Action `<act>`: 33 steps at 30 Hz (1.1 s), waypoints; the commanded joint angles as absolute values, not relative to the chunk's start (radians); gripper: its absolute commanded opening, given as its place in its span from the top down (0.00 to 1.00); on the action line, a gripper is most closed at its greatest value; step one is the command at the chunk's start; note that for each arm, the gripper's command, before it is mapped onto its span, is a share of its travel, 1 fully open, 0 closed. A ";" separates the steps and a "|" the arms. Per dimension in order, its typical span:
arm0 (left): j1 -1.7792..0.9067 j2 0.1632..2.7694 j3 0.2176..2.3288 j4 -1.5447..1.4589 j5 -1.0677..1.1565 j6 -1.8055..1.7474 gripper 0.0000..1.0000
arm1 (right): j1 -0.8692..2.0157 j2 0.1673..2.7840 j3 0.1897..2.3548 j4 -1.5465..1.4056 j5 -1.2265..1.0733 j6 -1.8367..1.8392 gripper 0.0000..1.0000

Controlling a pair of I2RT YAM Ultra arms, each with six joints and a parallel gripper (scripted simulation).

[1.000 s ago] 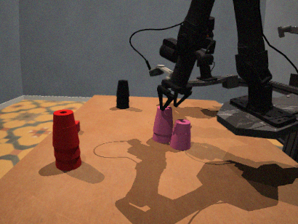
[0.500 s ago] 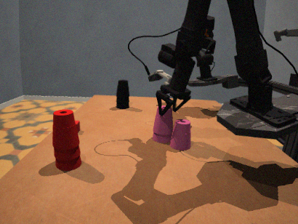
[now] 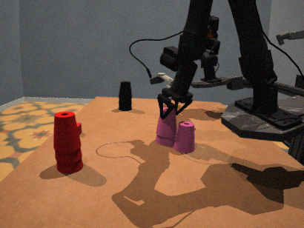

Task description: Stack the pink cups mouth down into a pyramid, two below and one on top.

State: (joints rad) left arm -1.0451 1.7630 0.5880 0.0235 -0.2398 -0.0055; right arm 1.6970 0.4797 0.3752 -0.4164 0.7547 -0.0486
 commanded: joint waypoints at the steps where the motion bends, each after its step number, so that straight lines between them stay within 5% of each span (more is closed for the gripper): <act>1: -1.041 1.767 0.612 0.051 -0.231 0.001 0.24 | 1.707 0.459 0.382 -0.390 0.765 -0.056 0.00; 25: -1.046 1.739 0.570 0.059 -0.234 -0.005 0.50 | 1.707 0.459 0.382 -0.390 0.765 -0.056 0.00; 29: -1.048 1.737 0.566 0.061 -0.235 -0.006 0.95 | 1.707 0.459 0.382 -0.390 0.765 -0.056 0.00; 33: -1.053 1.729 0.578 0.027 -0.237 -0.012 1.00 | 1.707 0.459 0.382 -0.390 0.765 -0.056 0.00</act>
State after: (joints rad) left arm -1.0451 1.7592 0.5774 0.0444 -0.2394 -0.0051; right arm 1.6970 0.4797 0.3752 -0.4164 0.7547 -0.0486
